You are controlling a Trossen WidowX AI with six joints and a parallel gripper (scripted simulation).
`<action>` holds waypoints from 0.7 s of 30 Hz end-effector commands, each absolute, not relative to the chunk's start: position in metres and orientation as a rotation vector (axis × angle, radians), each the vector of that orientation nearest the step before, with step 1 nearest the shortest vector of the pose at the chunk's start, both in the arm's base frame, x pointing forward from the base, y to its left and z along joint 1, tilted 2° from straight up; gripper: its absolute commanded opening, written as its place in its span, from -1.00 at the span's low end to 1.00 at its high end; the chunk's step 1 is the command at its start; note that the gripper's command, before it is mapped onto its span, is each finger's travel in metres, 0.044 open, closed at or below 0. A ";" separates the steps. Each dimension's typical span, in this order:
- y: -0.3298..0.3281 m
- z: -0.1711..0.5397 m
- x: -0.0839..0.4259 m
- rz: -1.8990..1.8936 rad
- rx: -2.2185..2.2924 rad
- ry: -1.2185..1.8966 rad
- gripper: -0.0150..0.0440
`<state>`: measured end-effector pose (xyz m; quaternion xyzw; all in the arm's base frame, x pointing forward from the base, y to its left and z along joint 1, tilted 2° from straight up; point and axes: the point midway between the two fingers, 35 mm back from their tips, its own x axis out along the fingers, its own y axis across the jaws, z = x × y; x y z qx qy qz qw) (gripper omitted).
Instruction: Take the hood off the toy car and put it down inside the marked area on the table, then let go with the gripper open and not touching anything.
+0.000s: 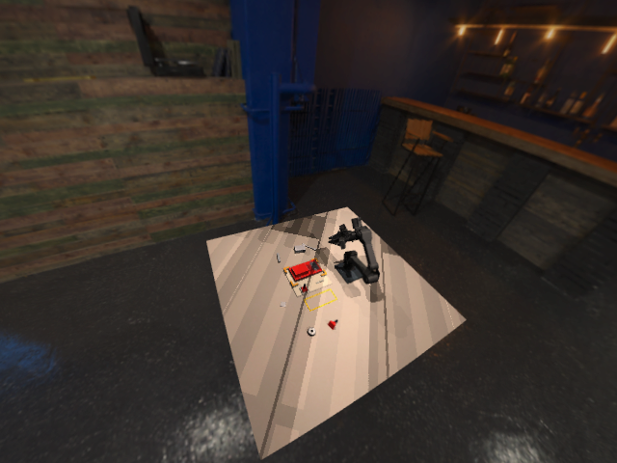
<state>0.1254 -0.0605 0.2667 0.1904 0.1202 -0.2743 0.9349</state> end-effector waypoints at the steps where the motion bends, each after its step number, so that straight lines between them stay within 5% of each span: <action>1: -0.061 0.267 0.125 -0.559 0.390 0.247 0.34; 9: -0.073 0.271 0.126 -0.462 0.444 0.349 1.00; 21: -0.105 0.265 0.142 -0.322 0.517 0.622 1.00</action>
